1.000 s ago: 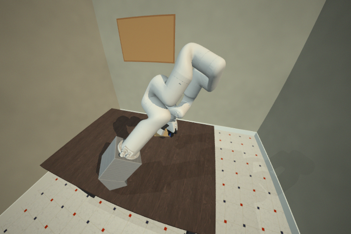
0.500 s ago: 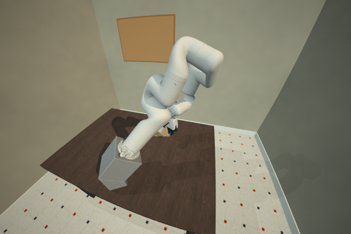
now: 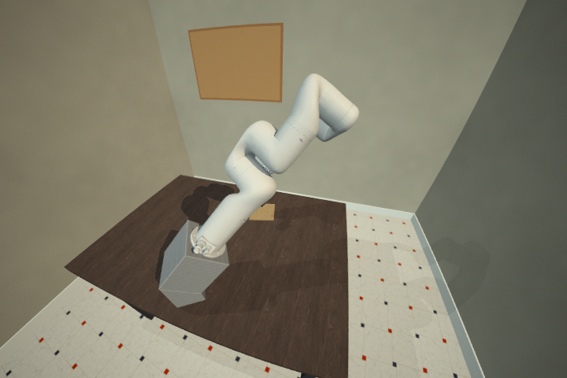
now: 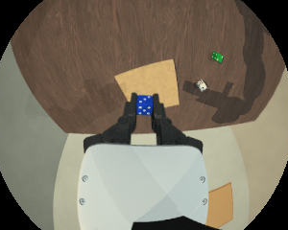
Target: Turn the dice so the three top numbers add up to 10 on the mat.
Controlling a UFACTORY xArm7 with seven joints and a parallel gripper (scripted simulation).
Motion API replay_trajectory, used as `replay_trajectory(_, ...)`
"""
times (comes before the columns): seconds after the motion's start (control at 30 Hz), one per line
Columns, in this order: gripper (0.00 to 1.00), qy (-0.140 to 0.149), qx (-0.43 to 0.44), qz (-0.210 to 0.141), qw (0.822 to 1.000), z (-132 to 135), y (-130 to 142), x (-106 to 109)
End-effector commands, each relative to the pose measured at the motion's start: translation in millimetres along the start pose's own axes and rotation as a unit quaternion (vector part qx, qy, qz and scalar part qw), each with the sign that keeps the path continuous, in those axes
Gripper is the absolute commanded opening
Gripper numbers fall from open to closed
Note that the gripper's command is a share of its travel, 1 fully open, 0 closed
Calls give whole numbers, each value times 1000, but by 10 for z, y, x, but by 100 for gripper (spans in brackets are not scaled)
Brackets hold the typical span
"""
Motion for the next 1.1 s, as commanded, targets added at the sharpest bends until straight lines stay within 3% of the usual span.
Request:
replay_trajectory(0.0,15,-7,25,5,1000,195,23,-31)
replay_trajectory(0.57,15,-7,25,5,1000,194,23,-89)
replay_trajectory(1.07,15,-7,25,5,1000,189,20,-601)
Point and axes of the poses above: the point where the finger pads meet when closed, its own x axis back along the fingers, its own z axis across the jaws, y = z × x, the point moved 3 cm from there along x, back along the fingers, and after that the axes turned 5 degrees about -x, right-handed, at the moved point
